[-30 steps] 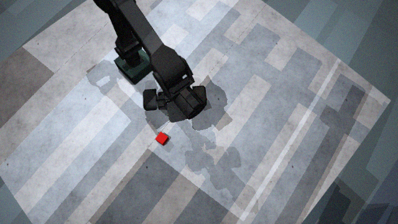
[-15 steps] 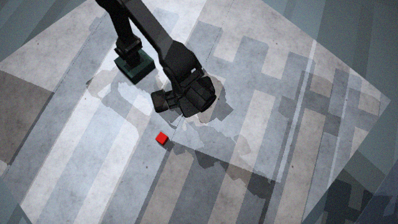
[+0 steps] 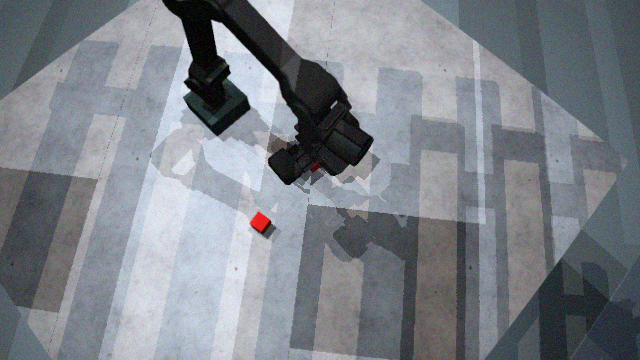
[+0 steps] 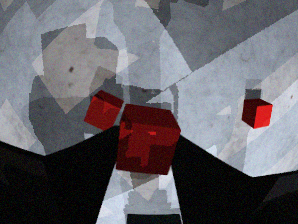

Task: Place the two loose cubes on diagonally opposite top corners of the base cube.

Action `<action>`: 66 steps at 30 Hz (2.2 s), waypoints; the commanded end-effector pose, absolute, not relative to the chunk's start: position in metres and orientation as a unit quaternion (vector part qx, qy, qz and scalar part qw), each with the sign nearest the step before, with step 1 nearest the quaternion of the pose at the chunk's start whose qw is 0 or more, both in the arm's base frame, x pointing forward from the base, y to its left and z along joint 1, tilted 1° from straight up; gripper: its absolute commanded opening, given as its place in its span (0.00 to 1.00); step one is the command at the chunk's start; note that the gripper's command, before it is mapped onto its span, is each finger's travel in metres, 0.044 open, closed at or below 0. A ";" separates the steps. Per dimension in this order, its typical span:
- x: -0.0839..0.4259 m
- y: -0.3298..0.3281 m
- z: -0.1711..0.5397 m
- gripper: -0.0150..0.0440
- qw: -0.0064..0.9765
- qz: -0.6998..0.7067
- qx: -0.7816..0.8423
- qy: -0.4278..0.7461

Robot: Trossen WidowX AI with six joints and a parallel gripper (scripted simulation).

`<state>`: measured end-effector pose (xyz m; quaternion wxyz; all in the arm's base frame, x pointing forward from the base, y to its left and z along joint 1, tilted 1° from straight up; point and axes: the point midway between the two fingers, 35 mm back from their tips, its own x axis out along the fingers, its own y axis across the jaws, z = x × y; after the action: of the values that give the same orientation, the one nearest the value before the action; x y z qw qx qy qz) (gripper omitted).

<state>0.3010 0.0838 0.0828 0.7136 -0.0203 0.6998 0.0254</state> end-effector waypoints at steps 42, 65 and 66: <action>0.298 0.139 0.036 0.43 0.691 0.174 -0.164 0.682; 0.298 0.139 0.035 0.43 0.692 0.172 -0.163 0.682; 0.298 0.139 0.035 0.43 0.692 0.172 -0.163 0.682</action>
<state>0.2998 0.1389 0.0383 0.6951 -0.1647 0.6782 0.1723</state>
